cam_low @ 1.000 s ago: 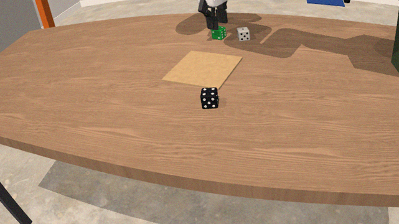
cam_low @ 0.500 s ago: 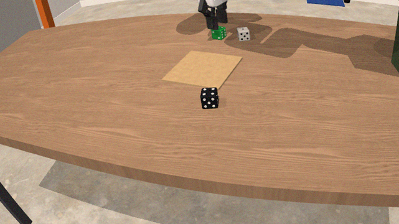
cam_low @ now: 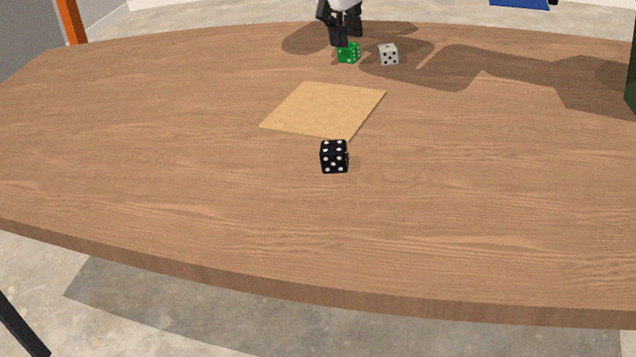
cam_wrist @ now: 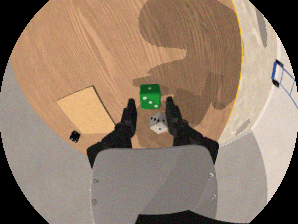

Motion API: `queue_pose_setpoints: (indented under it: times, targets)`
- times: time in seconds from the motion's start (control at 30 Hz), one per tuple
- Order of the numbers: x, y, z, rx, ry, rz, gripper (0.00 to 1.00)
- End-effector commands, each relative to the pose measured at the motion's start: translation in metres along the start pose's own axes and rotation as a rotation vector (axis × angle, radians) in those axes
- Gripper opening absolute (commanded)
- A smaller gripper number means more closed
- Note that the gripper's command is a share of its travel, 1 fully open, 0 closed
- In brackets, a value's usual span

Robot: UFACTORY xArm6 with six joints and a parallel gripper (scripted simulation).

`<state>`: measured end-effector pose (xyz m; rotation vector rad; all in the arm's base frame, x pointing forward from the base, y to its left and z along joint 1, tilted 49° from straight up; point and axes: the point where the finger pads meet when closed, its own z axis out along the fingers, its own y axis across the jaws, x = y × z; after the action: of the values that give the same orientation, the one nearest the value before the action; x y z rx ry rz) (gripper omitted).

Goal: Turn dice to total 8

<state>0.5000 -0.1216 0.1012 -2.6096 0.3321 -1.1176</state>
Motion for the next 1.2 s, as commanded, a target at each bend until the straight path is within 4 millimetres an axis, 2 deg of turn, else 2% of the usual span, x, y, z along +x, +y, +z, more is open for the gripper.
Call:
queue_pose_setpoints:
  times: [0.0,0.47,1.17]
  targets:
    - [0.001,0.000,0.000,0.000,0.002,0.000,0.47]
    - [0.001,0.000,0.002,0.000,0.002,0.000,0.47]
    - [0.001,0.000,0.033,0.000,0.002,0.000,0.47]
